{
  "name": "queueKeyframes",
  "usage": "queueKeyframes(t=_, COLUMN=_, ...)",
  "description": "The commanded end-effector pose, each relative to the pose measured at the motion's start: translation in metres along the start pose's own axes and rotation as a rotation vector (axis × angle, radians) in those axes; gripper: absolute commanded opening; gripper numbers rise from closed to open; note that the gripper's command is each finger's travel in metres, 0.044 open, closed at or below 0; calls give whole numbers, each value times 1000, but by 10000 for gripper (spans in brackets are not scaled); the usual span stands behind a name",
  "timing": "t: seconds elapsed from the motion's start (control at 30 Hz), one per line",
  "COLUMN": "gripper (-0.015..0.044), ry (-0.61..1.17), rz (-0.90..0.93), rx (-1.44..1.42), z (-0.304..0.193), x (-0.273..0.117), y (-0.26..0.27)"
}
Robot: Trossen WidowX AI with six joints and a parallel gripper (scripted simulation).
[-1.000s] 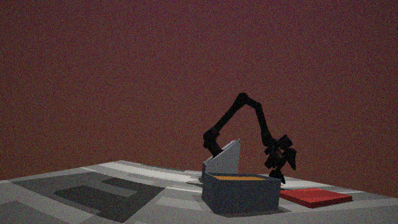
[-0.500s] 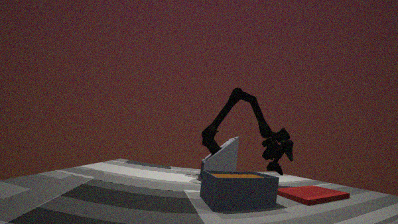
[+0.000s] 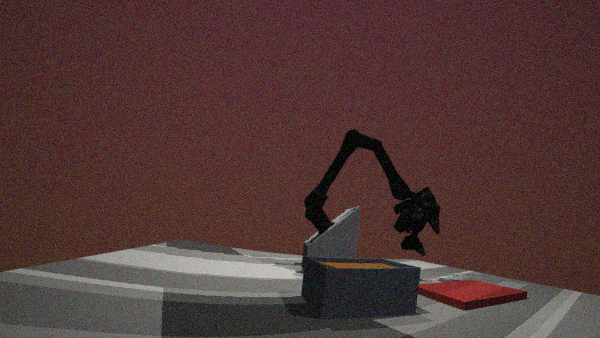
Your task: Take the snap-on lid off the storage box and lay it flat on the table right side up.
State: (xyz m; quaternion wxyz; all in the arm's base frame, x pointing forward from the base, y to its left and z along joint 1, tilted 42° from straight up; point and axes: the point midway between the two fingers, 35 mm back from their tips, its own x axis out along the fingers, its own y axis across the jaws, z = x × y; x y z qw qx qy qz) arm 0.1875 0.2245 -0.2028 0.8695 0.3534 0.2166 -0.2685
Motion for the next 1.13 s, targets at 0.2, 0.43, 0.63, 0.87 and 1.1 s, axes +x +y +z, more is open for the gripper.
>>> queueKeyframes(t=0.2, gripper=440, ry=10, rz=4, rx=15, z=-2, x=-12, y=9)
queueKeyframes(t=0.43, gripper=440, ry=10, rz=4, rx=15, z=0, x=-9, y=5)
queueKeyframes(t=0.63, gripper=440, ry=10, rz=4, rx=15, z=0, x=-9, y=5)
queueKeyframes(t=0.87, gripper=440, ry=10, rz=4, rx=15, z=0, x=-9, y=5)
queueKeyframes(t=1.1, gripper=440, ry=10, rz=4, rx=15, z=0, x=-9, y=5)
